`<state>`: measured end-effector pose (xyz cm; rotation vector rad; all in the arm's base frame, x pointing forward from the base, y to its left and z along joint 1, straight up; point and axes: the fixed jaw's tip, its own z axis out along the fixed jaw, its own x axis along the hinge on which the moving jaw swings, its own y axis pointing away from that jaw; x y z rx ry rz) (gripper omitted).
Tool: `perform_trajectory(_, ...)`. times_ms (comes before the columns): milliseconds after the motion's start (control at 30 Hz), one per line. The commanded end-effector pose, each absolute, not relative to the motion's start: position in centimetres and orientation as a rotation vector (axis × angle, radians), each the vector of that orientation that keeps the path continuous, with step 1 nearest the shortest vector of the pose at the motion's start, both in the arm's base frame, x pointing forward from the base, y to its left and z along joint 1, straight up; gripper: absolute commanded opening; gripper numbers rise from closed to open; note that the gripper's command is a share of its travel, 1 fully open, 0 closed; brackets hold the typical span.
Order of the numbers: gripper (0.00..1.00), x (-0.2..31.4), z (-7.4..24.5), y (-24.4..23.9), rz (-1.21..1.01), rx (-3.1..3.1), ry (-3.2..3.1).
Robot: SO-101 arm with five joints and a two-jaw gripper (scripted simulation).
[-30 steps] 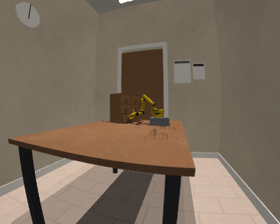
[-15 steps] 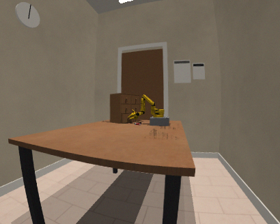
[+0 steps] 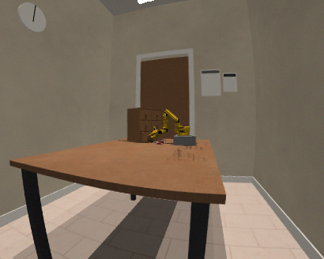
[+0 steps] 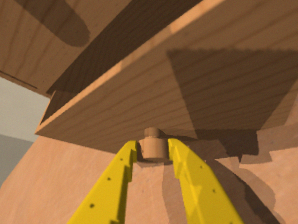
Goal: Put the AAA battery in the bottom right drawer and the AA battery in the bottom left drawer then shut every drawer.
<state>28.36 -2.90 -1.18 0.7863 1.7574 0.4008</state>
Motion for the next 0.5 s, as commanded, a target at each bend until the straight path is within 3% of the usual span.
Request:
perform_trajectory(0,0.0,27.86,-1.38,-1.98,0.421,0.769,1.784)
perform_trajectory(467,0.0,27.63,-1.37,-1.88,0.423,0.766,1.786)
